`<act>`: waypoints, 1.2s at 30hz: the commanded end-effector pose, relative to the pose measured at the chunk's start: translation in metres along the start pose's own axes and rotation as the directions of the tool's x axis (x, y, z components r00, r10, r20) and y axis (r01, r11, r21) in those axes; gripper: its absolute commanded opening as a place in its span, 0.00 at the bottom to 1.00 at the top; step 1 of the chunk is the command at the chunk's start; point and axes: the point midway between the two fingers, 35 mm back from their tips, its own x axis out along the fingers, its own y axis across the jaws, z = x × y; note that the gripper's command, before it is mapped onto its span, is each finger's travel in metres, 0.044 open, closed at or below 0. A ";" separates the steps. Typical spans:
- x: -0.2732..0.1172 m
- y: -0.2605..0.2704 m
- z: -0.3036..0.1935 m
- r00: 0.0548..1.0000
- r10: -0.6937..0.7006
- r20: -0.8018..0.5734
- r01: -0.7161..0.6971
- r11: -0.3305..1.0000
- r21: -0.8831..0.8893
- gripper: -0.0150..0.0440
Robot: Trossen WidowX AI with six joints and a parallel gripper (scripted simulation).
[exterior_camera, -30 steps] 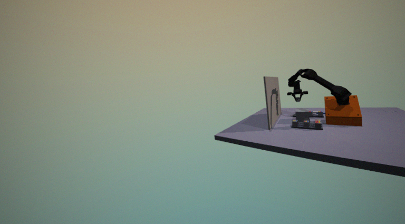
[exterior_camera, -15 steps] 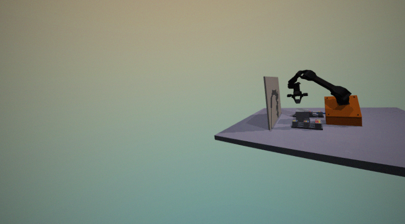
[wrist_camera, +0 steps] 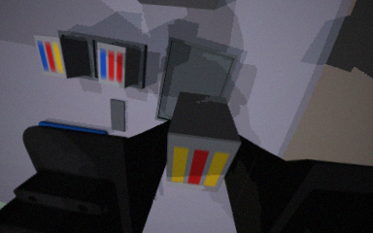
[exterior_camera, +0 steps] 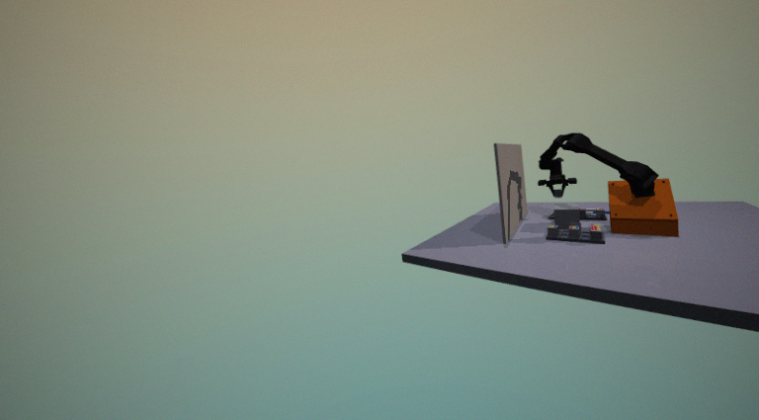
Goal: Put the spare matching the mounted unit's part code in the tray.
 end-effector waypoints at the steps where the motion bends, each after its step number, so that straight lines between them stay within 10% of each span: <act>1: 0.005 0.000 0.000 1.000 -0.005 0.004 0.005 1.000 0.007 0.25; 36: 0.052 0.000 0.001 1.000 -0.006 0.006 0.006 1.000 0.007 0.25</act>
